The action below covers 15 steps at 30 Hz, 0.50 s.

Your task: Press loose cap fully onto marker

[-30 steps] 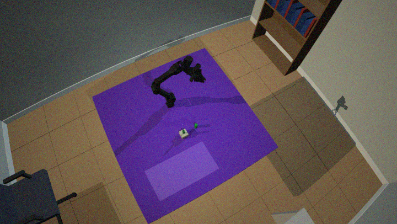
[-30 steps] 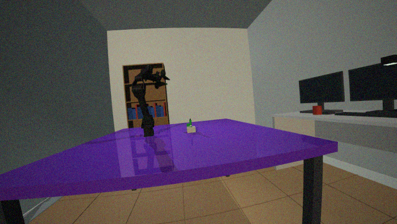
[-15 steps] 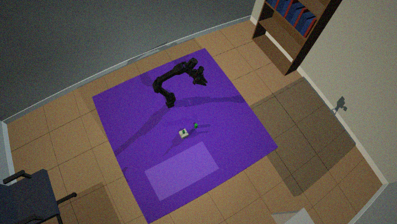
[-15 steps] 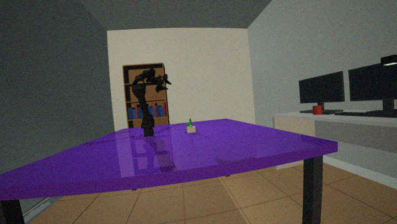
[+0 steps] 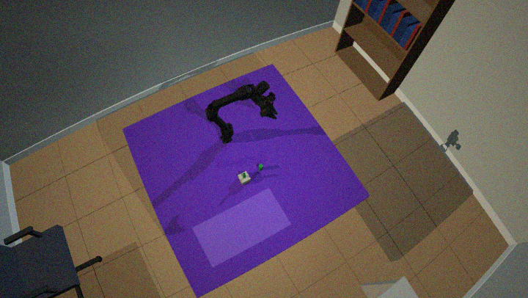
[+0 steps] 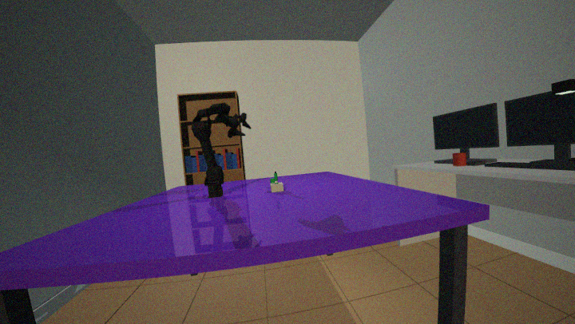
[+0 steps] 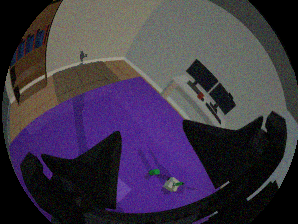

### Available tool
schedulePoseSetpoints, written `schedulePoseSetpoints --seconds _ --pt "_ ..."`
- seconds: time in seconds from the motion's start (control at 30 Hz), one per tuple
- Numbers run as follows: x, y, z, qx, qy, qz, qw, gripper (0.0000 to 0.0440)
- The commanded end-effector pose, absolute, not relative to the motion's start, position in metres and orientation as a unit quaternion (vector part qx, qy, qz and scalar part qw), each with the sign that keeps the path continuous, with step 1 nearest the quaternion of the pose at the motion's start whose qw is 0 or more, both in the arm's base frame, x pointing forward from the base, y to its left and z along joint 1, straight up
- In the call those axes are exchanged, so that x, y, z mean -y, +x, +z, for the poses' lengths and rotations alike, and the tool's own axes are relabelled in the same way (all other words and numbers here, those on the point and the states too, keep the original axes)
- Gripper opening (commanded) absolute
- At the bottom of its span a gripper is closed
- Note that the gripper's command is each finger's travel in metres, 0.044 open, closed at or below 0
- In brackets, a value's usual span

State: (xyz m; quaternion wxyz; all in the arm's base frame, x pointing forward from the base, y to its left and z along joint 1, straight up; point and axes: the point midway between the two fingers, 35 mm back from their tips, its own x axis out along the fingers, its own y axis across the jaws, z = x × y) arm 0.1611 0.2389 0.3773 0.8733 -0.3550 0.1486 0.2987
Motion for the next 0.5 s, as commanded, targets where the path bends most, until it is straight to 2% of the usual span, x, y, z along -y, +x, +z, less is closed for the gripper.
schedulePoseSetpoints --seconds 0.0,0.47 --pt "-0.243 0.165 0.366 -0.17 -0.357 0.3 0.868 0.0324" --pt "-0.247 0.18 0.332 -0.249 -0.353 0.295 0.853 0.0328"
